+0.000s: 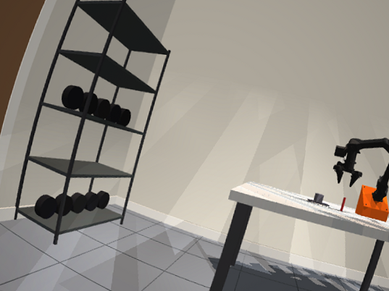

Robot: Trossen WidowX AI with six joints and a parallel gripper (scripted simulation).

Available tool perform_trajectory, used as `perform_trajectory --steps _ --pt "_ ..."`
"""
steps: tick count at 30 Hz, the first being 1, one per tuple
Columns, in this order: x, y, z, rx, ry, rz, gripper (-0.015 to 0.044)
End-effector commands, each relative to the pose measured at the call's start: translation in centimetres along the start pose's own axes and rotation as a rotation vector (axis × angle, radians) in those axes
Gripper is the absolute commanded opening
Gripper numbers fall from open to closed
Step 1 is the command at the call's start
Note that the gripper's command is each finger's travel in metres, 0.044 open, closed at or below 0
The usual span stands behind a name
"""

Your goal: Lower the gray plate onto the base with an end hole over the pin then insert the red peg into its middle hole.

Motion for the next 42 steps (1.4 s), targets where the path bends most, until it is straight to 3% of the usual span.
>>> perform_trajectory --steps 1,15,42 --pt "-1.0 1.9 -0.5 0.008 0.0 0.044 0.044" --pt "-0.9 2.1 -5.1 0.01 -0.002 0.045 0.044" --pt "-0.8 2.1 -9.0 0.008 -0.002 0.045 0.044"
Point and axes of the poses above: the point midway between the two fingers, 35 mm back from their tips, its own z axis back along the fingers, its own x axis across the jaws, y = z × x, the point moved 7 cm from there along z, back along the fingers, and after that the axes turned 5 degrees about z, right-handed, at the moved point
